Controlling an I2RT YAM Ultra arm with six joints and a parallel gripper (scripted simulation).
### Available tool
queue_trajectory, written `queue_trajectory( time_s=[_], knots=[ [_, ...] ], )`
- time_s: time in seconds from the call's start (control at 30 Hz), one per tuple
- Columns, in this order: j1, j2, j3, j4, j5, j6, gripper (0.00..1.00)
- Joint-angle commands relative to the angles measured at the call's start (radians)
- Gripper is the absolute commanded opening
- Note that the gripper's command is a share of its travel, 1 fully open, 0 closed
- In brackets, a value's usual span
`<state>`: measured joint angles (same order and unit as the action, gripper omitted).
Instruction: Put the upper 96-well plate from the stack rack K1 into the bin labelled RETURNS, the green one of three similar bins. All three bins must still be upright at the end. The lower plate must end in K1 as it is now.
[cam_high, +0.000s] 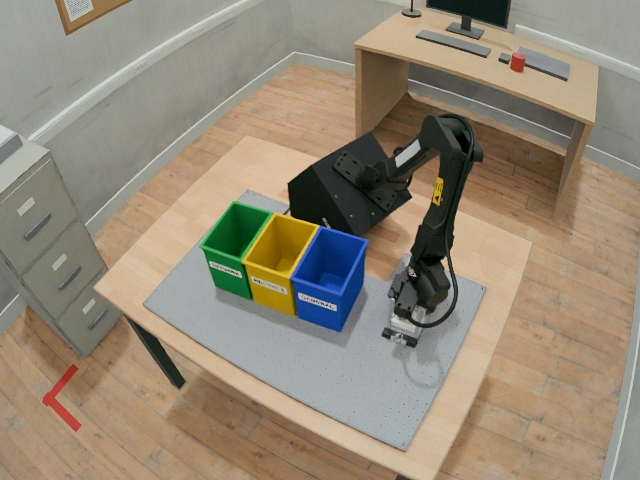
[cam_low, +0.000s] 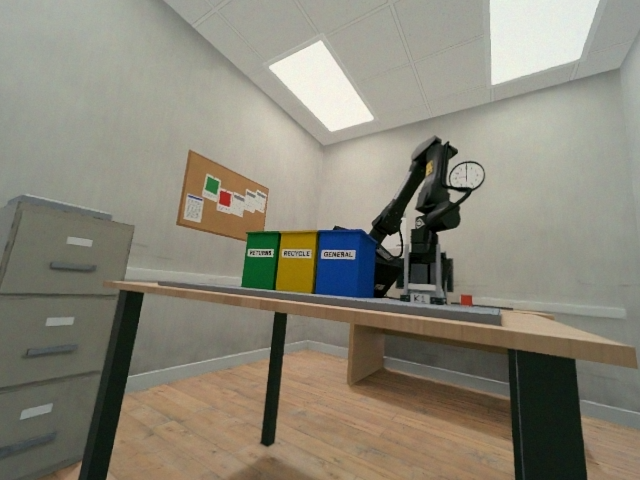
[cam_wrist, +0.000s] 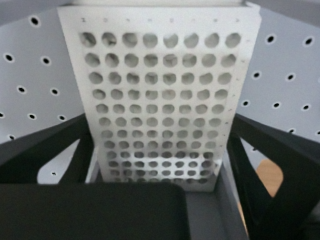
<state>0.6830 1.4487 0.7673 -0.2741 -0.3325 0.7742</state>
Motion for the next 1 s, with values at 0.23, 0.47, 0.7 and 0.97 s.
queue_trajectory(
  time_s=[0.23, 0.47, 0.7, 0.97],
  knots=[
    [-0.032, -0.084, 0.032, -0.073, -0.010, -0.021, 0.00],
    [-0.043, -0.113, 0.037, -0.109, -0.016, -0.030, 0.00],
    [-0.059, -0.151, 0.045, -0.160, -0.025, -0.044, 0.00],
    [-0.079, -0.192, 0.060, -0.222, -0.037, -0.061, 0.00]
  ],
)
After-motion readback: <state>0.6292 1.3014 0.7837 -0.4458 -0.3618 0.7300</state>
